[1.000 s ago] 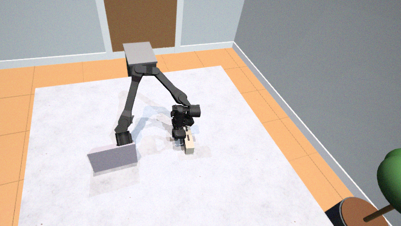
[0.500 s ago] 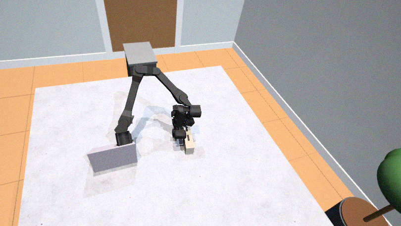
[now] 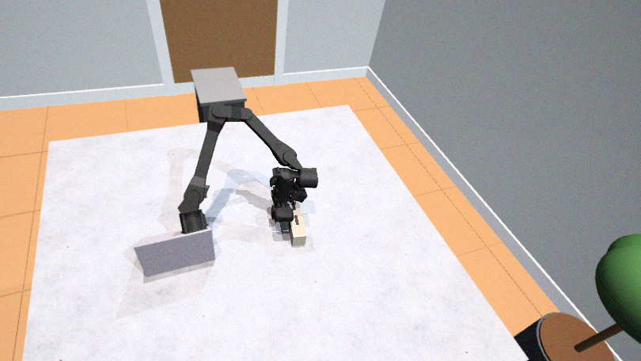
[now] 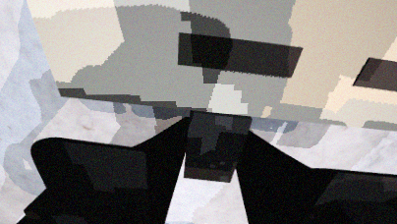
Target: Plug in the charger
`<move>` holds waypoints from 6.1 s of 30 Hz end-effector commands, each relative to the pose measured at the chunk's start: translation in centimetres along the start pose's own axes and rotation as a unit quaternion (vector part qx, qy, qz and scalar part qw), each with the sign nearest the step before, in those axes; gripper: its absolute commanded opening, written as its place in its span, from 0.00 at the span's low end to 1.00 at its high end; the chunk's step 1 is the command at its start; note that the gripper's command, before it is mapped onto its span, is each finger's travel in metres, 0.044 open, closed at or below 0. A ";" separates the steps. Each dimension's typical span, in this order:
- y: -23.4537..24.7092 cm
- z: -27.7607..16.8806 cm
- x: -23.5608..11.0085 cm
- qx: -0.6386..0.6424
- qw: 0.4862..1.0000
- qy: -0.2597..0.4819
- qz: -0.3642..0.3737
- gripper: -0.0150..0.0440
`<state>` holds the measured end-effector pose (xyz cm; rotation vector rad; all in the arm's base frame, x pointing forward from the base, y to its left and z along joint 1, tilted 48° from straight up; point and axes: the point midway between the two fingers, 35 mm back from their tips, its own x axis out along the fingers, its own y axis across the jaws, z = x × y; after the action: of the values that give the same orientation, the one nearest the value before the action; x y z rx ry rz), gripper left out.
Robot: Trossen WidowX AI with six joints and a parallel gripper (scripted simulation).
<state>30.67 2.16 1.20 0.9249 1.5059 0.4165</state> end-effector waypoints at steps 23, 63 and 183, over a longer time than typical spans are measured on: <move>0.1 1.6 -0.2 -0.009 1.000 -0.009 0.000 0.25; 0.1 1.1 -0.1 -0.009 1.000 -0.009 0.000 0.25; 0.0 -1.8 0.2 -0.008 1.000 -0.008 0.000 1.00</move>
<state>29.20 2.63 1.14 0.9140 1.4948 0.4194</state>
